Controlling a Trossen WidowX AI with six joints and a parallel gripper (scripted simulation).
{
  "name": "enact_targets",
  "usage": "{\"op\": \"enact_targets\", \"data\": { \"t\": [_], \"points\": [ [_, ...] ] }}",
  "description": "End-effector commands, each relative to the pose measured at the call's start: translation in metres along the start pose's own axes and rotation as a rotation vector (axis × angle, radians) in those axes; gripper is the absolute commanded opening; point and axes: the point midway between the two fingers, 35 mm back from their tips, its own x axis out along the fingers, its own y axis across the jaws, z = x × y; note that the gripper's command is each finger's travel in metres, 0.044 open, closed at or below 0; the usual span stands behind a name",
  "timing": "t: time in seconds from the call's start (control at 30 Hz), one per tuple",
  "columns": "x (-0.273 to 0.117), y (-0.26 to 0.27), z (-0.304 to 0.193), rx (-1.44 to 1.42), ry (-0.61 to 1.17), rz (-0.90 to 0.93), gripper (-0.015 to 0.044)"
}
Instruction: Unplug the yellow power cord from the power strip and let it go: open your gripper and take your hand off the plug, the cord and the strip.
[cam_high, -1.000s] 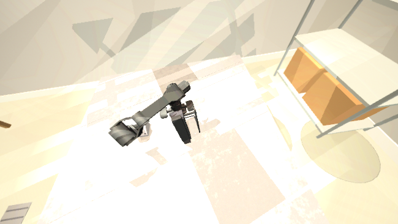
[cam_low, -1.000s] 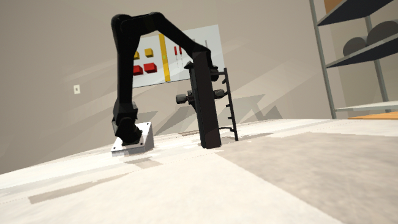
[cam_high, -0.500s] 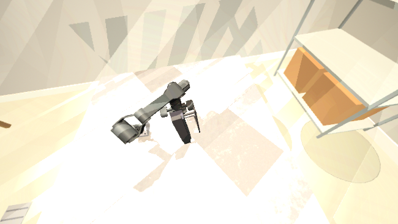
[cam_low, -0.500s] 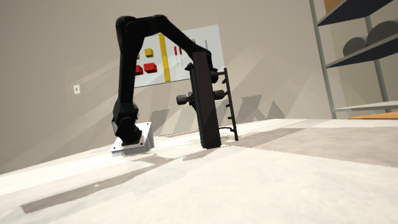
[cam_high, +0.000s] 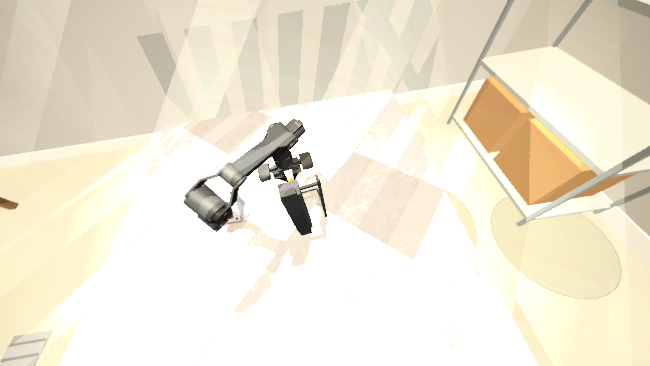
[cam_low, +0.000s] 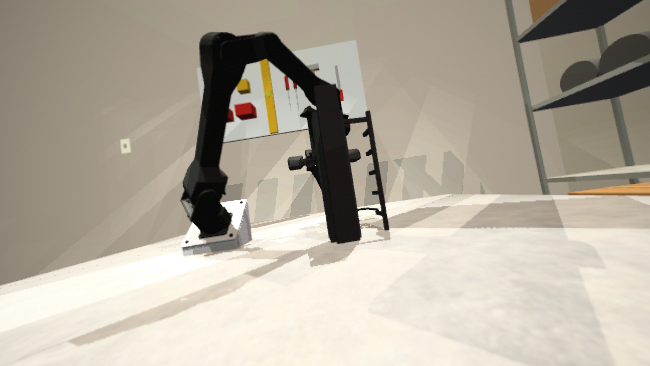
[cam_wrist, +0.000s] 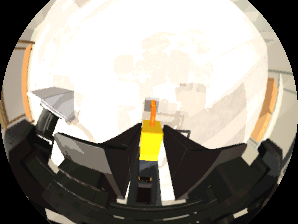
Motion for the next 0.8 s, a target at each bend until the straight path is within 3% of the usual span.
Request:
{"op": "enact_targets", "data": {
  "t": [0.0,0.37,0.5,0.77],
  "points": [
    [0.000,0.000,-0.001,0.005,-0.001,-0.002,0.0157],
    [-0.005,-0.001,0.022,0.004,-0.004,-0.002,0.0440],
    [-0.012,0.000,0.057,0.005,-0.006,-0.003,0.0440],
    [-0.012,0.000,0.059,0.005,-0.006,-0.002,0.0440]
  ]
}}
